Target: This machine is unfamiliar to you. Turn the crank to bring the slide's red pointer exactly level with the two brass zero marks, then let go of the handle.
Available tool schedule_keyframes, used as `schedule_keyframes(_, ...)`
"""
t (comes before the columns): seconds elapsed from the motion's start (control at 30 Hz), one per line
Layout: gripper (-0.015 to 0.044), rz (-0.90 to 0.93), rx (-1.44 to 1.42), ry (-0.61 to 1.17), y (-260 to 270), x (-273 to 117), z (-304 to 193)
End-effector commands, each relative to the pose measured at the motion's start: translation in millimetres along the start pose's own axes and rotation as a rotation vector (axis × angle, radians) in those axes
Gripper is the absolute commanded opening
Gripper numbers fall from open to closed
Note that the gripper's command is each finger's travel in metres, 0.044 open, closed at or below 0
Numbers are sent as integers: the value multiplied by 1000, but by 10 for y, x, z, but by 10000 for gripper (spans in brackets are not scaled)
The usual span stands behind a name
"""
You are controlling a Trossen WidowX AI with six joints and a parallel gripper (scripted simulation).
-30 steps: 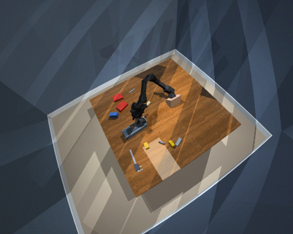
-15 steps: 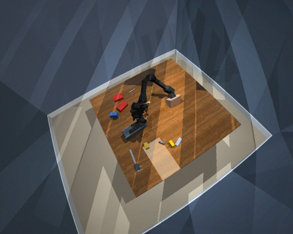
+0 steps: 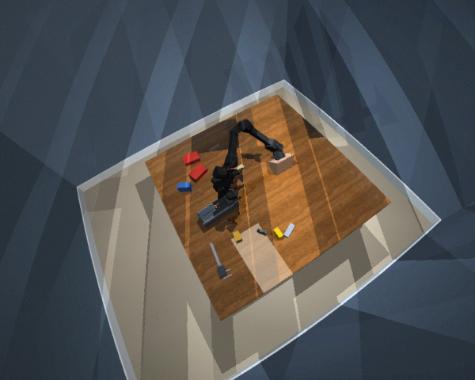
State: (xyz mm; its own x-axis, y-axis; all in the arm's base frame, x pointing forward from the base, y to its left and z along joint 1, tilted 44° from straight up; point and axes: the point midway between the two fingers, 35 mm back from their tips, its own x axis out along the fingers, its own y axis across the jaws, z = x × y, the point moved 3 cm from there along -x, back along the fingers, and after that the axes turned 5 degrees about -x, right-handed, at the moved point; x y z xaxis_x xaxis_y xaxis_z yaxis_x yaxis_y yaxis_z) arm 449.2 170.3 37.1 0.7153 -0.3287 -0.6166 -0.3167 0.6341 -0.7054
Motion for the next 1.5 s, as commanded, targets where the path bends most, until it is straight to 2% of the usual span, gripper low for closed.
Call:
schedule_keyframes(0.0, 0, 0, 0, 0, 0, 0, 0)
schedule_keyframes(0.27, 0, 0, 0, 0, 0, 0, 0)
schedule_keyframes(0.83, 440, 0, 0, 0, 0, 0, 0)
schedule_keyframes(0.87, 440, 0, 0, 0, 0, 0, 0)
schedule_keyframes(1.4, 20, 0, 0, 0, 0, 0, 0)
schedule_keyframes(1.47, 0, 0, 0, 0, 0, 0, 0)
